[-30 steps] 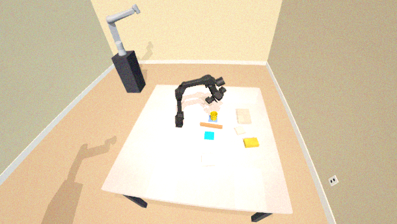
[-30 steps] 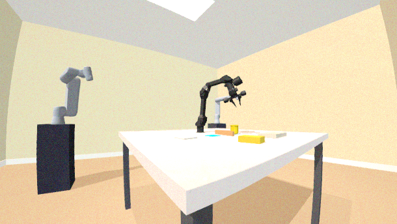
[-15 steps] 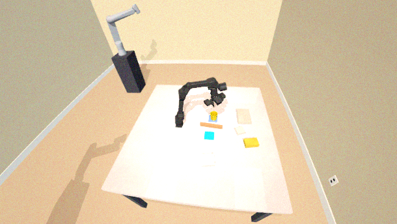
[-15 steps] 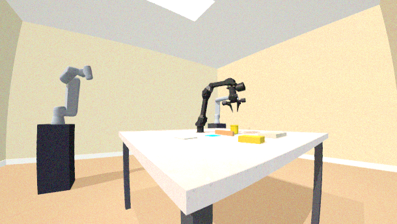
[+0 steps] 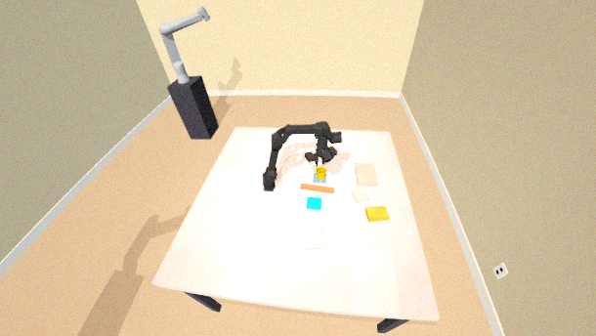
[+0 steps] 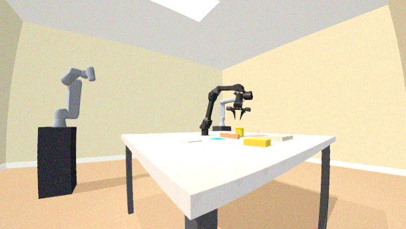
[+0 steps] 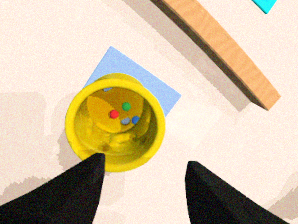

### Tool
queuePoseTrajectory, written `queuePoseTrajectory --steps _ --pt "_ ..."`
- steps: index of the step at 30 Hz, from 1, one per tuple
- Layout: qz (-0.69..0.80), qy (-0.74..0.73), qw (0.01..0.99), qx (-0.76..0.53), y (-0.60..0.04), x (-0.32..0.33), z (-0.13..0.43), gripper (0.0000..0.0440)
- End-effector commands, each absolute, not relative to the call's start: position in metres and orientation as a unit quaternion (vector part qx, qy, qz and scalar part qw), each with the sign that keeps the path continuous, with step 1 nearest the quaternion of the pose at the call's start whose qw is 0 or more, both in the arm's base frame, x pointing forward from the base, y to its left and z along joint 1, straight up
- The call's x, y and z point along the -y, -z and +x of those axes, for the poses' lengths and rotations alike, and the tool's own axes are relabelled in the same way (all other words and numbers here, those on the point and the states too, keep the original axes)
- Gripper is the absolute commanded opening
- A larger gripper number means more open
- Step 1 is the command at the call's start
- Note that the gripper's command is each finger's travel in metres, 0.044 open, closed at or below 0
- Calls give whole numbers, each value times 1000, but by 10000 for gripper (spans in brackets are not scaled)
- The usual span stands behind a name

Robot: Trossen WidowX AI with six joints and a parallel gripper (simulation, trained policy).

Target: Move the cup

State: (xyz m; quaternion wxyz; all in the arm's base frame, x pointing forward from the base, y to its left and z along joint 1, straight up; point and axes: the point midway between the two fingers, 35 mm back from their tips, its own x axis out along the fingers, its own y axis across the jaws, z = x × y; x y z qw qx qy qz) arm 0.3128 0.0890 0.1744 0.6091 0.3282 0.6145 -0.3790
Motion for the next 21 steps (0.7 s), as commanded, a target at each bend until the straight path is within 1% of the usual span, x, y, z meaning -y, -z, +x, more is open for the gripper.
queuePoseTrajectory --steps 1,21 --pt "317 401 598 -618 -161 -87 309 183" --pt "285 435 580 -628 -104 -85 302 201"
